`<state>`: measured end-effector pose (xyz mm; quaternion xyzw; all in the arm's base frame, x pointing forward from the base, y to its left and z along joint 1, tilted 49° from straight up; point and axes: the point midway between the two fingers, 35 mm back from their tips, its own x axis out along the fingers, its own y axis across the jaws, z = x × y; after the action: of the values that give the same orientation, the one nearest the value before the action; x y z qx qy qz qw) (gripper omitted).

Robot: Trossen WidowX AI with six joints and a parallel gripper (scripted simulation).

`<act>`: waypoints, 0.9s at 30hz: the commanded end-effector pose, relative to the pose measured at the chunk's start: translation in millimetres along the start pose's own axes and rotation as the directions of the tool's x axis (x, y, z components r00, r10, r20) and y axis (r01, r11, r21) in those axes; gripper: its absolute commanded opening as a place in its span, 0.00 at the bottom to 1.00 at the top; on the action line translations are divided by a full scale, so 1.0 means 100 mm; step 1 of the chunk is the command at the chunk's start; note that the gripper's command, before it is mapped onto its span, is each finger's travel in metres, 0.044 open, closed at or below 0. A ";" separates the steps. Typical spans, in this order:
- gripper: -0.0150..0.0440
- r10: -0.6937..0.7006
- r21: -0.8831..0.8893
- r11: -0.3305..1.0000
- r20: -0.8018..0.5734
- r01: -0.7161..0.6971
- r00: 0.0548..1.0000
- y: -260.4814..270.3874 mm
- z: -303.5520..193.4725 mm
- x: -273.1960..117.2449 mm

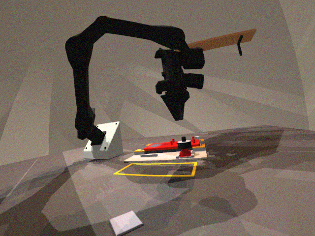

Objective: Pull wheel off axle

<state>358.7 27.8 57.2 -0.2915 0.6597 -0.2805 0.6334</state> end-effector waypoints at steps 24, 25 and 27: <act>0.72 -0.009 0.009 1.000 -0.003 0.009 1.000 -0.04 0.07 0.70; 0.67 -0.009 0.009 1.000 -0.003 0.009 1.000 -0.04 0.07 0.70; 0.62 -0.009 0.009 1.000 -0.003 0.009 1.000 -0.04 0.07 0.70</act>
<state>363.0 -28.5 12.0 -0.2916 0.6589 -0.2870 0.6313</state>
